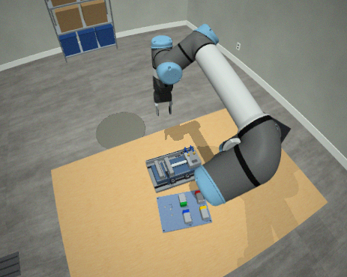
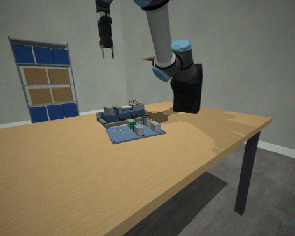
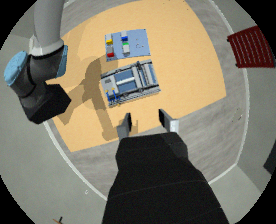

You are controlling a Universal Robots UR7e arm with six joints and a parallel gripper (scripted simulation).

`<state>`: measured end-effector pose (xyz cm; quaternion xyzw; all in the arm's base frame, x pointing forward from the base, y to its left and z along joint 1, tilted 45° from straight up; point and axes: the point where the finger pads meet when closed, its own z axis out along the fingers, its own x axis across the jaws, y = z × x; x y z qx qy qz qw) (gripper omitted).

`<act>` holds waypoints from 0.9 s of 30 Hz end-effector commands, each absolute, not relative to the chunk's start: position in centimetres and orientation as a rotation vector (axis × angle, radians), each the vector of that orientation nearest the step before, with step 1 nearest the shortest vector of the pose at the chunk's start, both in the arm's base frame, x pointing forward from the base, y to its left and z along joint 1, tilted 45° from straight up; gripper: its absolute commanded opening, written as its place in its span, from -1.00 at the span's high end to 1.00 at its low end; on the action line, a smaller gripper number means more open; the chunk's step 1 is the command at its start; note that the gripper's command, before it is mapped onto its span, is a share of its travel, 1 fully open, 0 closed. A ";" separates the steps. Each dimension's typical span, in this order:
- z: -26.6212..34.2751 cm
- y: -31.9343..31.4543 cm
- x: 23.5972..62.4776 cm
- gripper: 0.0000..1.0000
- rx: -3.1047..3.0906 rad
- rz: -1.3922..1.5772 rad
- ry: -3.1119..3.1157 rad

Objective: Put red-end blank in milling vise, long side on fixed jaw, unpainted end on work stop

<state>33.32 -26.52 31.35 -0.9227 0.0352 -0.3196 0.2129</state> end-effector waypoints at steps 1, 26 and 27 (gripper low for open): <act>31.3 -26.5 33.2 -1.00 -2.561 -0.888 0.101; 32.4 -16.8 32.3 -1.00 -2.561 -0.888 0.101; 32.4 -16.8 32.3 -1.00 -2.561 -0.888 0.101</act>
